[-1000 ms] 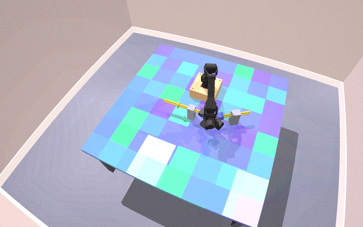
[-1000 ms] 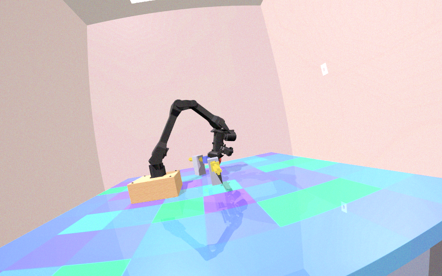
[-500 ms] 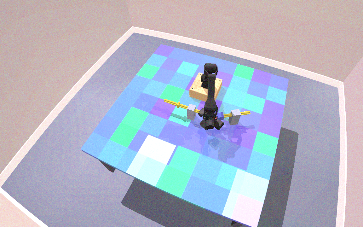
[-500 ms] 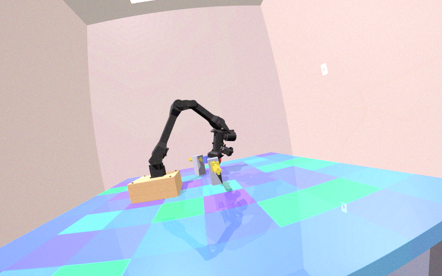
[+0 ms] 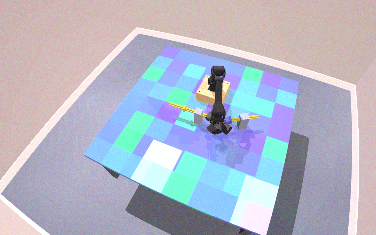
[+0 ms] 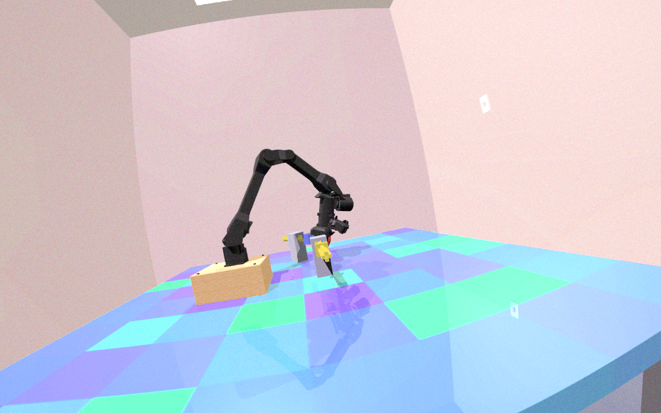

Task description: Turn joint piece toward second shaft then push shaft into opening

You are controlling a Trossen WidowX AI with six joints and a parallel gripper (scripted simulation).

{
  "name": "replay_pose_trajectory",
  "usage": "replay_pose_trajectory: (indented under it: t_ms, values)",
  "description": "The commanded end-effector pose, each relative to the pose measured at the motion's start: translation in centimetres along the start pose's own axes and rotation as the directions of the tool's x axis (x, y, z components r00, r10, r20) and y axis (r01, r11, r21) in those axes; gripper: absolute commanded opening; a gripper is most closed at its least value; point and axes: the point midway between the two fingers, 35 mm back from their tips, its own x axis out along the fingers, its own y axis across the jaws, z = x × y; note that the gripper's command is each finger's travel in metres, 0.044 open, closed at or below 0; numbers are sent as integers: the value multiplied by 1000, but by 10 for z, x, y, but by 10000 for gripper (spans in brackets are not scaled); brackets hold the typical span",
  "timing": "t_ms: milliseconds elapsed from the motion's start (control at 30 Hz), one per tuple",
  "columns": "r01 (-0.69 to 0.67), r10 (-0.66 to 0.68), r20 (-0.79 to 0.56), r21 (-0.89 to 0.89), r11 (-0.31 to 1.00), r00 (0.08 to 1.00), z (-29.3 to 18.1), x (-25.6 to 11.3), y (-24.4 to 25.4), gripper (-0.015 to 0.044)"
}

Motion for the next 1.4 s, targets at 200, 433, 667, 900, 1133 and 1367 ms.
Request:
replay_pose_trajectory:
  t_ms: [200,433,667,900,1133,1367]
  values:
    - [0,0,-2,3,1000,1000,0,1,0,182]
    - [0,0,0,0,1000,1000,0,0,0,147]
    - [0,0,0,0,1000,1000,0,0,0,0]
    - [-6,6,9,25,1000,1000,0,0,-1,0]
    - [-38,30,54,146,989,998,0,-2,-5,0]
    - [-64,42,94,247,967,995,-1,-3,-9,0]
